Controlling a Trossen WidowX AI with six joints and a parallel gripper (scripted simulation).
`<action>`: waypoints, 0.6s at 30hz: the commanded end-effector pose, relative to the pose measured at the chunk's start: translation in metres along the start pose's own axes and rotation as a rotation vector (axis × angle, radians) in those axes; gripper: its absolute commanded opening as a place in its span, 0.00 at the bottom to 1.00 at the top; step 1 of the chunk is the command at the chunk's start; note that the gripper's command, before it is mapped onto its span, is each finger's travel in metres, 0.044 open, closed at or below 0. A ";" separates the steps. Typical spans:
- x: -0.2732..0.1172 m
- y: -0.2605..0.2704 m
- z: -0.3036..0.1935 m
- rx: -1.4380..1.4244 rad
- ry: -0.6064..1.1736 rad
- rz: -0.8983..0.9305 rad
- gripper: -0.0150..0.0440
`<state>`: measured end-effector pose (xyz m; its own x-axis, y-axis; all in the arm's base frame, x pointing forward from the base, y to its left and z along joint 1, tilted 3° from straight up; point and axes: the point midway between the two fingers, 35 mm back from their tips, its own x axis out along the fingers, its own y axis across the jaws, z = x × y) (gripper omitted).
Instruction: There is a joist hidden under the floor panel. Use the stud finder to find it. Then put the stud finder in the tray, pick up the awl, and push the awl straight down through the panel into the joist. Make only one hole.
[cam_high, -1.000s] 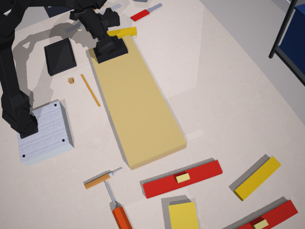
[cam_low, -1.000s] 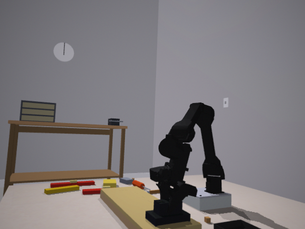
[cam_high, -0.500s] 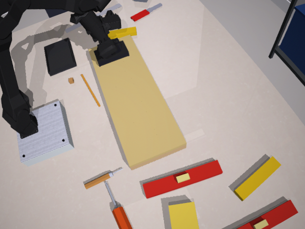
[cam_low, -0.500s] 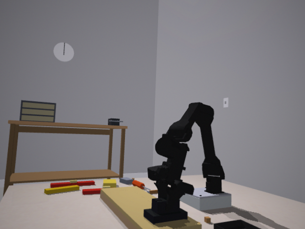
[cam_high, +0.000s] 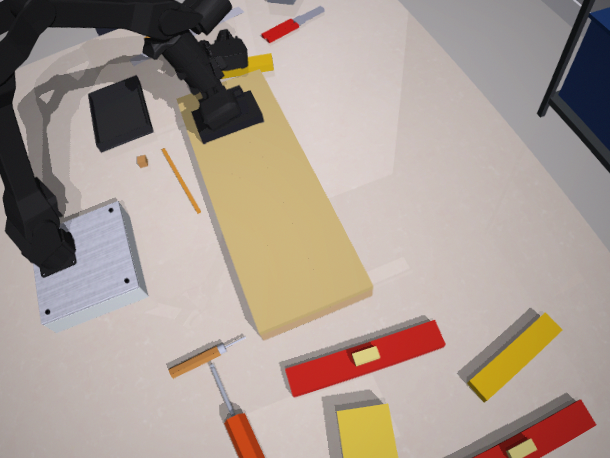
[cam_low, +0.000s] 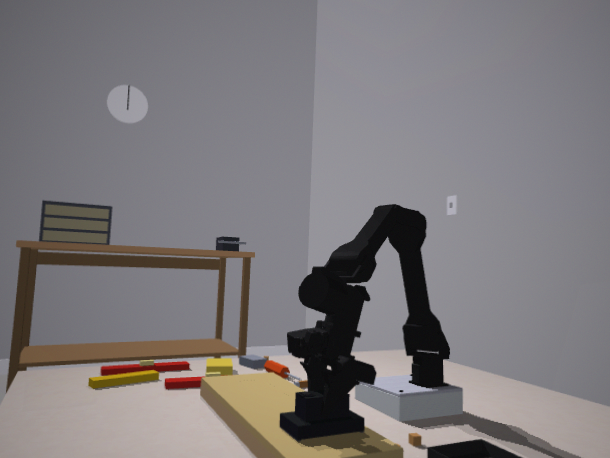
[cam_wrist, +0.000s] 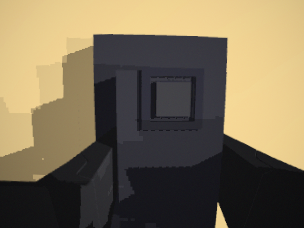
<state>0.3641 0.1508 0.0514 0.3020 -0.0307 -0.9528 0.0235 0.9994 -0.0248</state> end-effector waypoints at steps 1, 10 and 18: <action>0.001 -0.011 0.000 0.000 -0.001 -0.011 0.25; 0.001 -0.029 0.000 -0.001 -0.001 -0.013 0.25; 0.001 -0.046 0.000 -0.001 -0.001 -0.014 0.25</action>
<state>0.3635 0.1141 0.0525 0.3020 -0.0325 -0.9527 0.0234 0.9994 -0.0267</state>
